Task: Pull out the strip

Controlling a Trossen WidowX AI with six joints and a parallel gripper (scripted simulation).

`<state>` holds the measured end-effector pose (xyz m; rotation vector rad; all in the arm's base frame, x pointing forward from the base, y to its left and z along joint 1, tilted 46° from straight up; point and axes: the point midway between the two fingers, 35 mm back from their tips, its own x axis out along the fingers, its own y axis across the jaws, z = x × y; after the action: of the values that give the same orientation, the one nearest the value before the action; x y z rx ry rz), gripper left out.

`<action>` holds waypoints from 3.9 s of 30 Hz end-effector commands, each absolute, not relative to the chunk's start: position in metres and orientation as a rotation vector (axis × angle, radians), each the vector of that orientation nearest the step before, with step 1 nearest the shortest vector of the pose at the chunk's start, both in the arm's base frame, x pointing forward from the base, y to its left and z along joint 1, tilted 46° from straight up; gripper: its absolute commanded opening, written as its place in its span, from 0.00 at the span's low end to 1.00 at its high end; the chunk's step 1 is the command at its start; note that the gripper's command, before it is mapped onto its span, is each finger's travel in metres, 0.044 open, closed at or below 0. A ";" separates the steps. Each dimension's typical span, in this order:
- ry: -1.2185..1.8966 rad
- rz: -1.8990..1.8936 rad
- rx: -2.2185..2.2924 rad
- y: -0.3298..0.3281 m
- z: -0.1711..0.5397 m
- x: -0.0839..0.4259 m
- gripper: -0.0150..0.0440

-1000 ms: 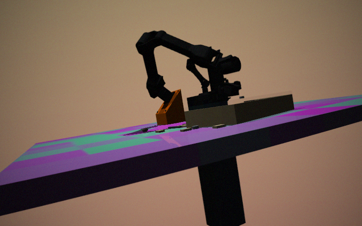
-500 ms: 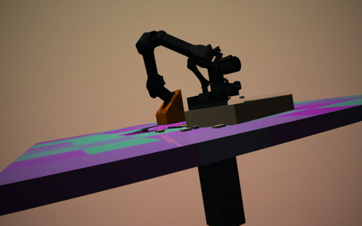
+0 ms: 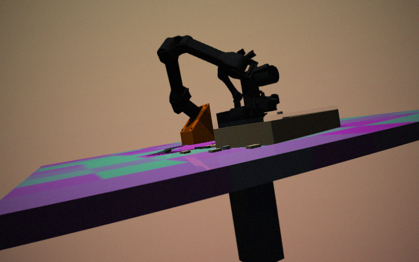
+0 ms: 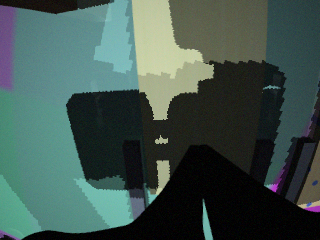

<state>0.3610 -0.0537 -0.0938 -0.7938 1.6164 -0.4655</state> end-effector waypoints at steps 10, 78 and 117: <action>1.619 -0.471 -0.794 -0.058 -0.096 0.362 0.25; 1.624 -0.470 -0.796 -0.067 -0.086 0.285 0.25; 1.627 -0.469 -0.798 -0.073 -0.076 0.233 0.25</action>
<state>0.2487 -0.0675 -0.0732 -0.7936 1.5892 -0.4619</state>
